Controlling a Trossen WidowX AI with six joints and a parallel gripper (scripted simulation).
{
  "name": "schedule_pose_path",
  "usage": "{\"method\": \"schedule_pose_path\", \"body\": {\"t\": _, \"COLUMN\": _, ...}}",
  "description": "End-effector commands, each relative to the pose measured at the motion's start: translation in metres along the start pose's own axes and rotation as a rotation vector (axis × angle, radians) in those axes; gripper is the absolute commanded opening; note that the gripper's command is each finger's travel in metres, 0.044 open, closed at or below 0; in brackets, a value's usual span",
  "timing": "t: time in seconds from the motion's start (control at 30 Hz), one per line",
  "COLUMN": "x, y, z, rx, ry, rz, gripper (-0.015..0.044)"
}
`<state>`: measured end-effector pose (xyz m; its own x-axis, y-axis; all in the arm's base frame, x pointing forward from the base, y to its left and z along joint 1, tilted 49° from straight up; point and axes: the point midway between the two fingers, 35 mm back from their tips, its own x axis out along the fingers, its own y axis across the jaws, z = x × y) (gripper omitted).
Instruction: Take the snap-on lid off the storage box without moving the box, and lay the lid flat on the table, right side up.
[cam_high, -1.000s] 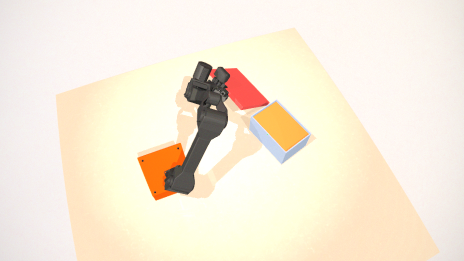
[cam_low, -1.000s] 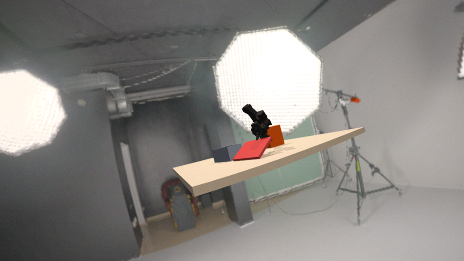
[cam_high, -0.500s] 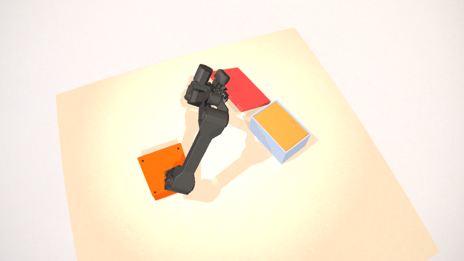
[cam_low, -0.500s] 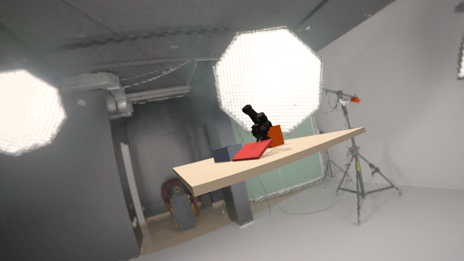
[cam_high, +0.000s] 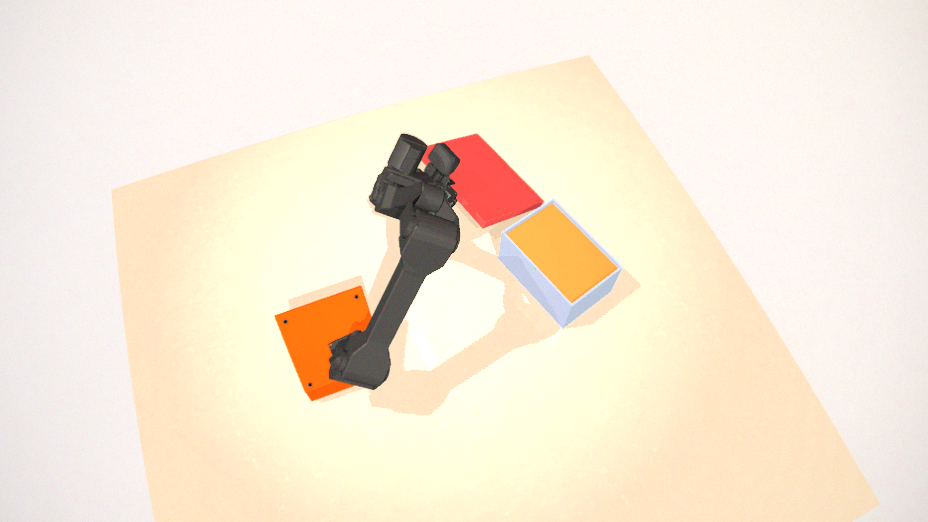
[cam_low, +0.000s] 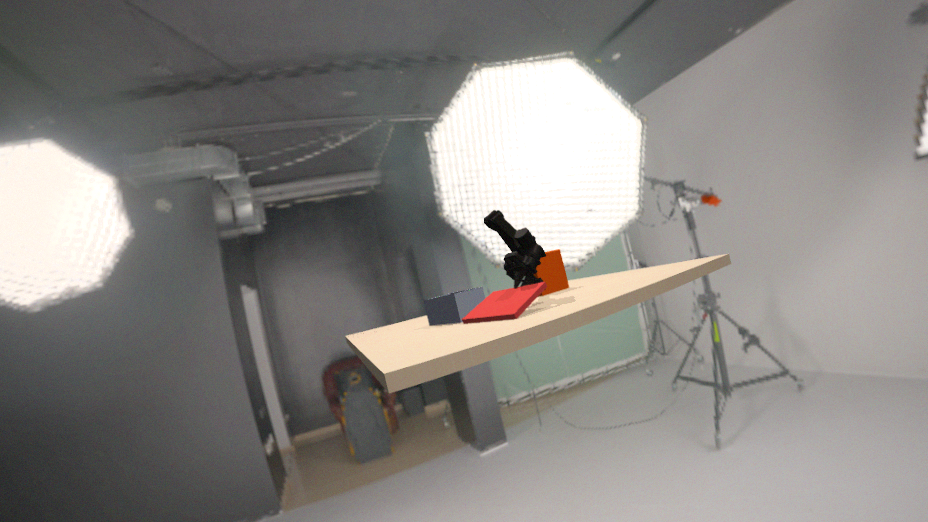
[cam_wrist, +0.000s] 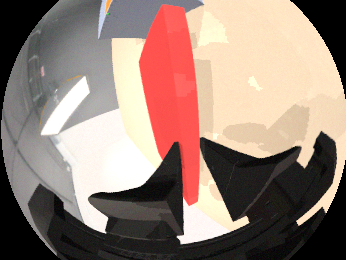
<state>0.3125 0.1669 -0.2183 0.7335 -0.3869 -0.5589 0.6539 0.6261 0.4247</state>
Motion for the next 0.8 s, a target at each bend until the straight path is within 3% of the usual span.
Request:
{"method": "schedule_pose_path", "body": {"t": 0.0, "x": 0.005, "y": -0.01, "z": 0.001, "rx": -0.012, "ry": 0.001, "rz": -0.016, "gripper": 0.0}}
{"method": "schedule_pose_path", "body": {"t": 0.07, "x": 0.006, "y": -0.011, "z": 0.001, "rx": -0.012, "ry": 0.001, "rz": -0.016, "gripper": 0.0}}
{"method": "schedule_pose_path", "body": {"t": 0.4, "x": 0.002, "y": -0.001, "z": 0.0, "rx": -0.012, "ry": 0.001, "rz": -0.016, "gripper": 0.0263}}
{"method": "schedule_pose_path", "body": {"t": 0.47, "x": 0.002, "y": -0.001, "z": 0.0, "rx": -0.012, "ry": 0.001, "rz": -0.016, "gripper": 0.0275}}
{"method": "schedule_pose_path", "body": {"t": 0.67, "x": -0.007, "y": -0.008, "z": 0.0, "rx": -0.012, "ry": 0.002, "rz": -0.016, "gripper": 0.0433}}
{"method": "schedule_pose_path", "body": {"t": 0.77, "x": -0.012, "y": -0.012, "z": 0.0, "rx": -0.012, "ry": 0.002, "rz": -0.017, "gripper": 0.044}}
